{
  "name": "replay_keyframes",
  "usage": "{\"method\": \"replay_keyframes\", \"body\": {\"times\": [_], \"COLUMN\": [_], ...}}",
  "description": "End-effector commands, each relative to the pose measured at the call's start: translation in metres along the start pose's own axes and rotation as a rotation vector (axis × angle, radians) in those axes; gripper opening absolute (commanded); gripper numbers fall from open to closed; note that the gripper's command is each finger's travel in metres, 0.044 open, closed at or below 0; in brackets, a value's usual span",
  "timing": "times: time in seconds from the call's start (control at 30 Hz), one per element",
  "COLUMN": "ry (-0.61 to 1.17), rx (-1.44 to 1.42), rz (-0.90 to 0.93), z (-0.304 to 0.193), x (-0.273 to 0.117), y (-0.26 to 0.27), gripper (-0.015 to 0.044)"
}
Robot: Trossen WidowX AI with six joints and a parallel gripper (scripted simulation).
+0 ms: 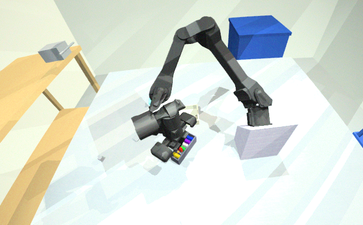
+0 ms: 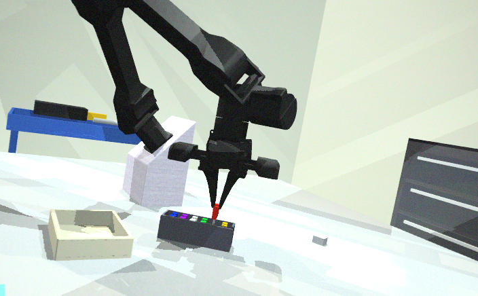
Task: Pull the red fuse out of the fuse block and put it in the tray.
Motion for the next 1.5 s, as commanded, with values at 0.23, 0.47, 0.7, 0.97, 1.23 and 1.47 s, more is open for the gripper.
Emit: {"method": "replay_keyframes", "body": {"times": [0.23,0.47,0.7,0.97,1.23,1.47], "ry": [-0.001,-0.001,-0.001,0.000,0.007,0.009], "rx": [0.007,0.007,0.007,0.007,0.004,0.003], "rz": [0.005,0.005,0.006,0.006,0.019,0.027], "z": [0.001,0.001,0.001,0.001,0.024,0.045], "x": [-0.007,-0.012,-0.023,-0.030,-0.031,-0.031], "y": [0.000,0.000,0.000,0.000,-0.032,-0.070], "gripper": [0.0000,0.0000,0.0000,0.0000,0.0000,0.0000]}}
Point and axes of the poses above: the point midway between the two fingers, 35 mm back from their tips, its own x axis out along the fingers, its own y axis across the jaws, z = x × y, the point moved 8 cm from there along -x, back along the fingers, and after that the axes turned 9 degrees about -x, right-handed, at the moved point
